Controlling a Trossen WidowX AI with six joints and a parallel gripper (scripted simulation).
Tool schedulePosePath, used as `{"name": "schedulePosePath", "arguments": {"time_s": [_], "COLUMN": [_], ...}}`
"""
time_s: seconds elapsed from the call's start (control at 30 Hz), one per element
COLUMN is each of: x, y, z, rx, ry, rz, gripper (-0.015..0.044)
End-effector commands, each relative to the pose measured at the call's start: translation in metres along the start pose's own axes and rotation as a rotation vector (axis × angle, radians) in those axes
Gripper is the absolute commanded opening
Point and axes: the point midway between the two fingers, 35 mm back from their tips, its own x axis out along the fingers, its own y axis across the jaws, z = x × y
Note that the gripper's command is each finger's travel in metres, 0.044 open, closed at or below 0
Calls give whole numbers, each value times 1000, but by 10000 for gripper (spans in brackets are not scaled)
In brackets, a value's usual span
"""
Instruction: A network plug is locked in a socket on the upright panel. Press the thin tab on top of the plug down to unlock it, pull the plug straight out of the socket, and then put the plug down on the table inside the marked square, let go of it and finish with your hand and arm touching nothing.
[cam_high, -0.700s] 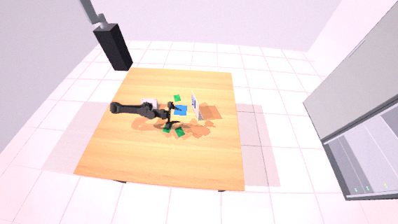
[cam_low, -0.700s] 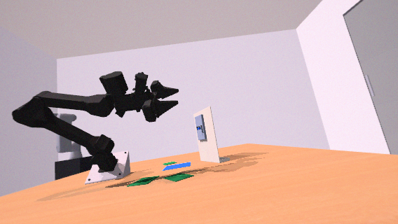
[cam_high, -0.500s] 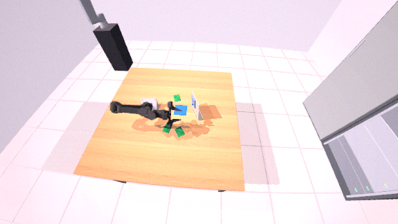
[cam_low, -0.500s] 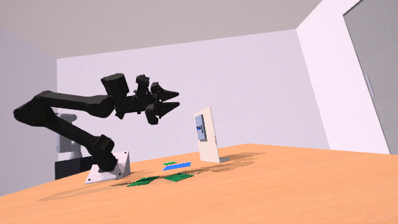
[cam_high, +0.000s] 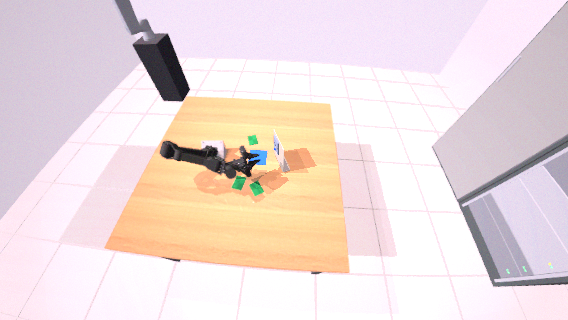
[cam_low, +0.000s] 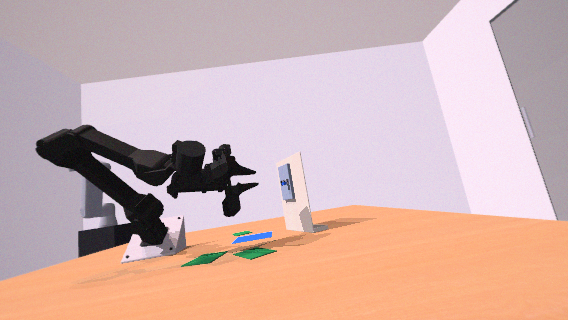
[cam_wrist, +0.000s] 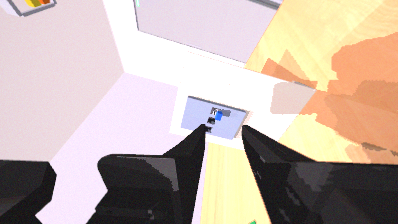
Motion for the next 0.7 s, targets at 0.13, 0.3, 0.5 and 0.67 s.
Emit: {"name": "schedulePosePath", "arguments": {"time_s": [0.13,0.3,0.5,0.67], "x": [-2,-2,7,26], "y": [-11,-11,-11,-10], "z": [-43,-43,-41,-39], "rx": [287,287,280,274], "ry": [172,172,175,177], "rz": [90,90,90,90], "gripper": [156,156,156,156]}}
